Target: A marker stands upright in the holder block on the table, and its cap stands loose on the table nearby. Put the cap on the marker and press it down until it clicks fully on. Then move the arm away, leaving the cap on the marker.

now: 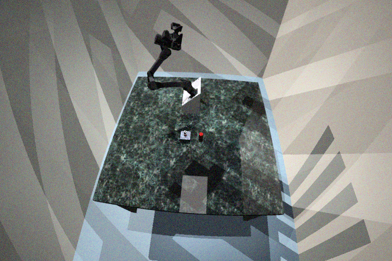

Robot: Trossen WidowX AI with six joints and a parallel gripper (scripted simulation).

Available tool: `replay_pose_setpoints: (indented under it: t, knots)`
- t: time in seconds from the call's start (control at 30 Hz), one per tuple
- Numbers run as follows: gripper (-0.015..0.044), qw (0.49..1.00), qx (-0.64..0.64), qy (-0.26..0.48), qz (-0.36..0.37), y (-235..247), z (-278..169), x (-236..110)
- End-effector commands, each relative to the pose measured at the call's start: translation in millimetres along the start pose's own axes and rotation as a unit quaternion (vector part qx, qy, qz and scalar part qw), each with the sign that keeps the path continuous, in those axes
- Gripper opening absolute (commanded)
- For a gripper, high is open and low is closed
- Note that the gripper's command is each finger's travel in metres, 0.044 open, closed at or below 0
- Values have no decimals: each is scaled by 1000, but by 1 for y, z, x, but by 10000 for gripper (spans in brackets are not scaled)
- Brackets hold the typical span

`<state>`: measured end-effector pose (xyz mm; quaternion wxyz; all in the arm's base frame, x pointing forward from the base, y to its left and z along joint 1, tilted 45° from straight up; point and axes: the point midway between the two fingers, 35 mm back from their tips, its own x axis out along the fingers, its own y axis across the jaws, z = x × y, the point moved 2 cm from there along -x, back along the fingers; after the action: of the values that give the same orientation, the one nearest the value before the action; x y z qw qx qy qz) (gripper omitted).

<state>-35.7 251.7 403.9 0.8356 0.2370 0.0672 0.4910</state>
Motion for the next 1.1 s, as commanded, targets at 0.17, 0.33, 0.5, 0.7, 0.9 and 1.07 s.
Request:
replay_pose_setpoints:
  t: [0.17,0.33,0.5,0.7,0.9,1.07]
  knots:
    - [253,967,-224,34,-118,-44,-49,71]
    - [253,914,-342,90,-197,-95,-76,110]
    - [253,843,-434,167,-269,-161,-99,138]
    - [253,764,-486,257,-338,-244,-118,154]
    - [253,677,-521,359,-377,-319,-133,148]
    - [253,617,-530,432,-390,-368,-143,135]
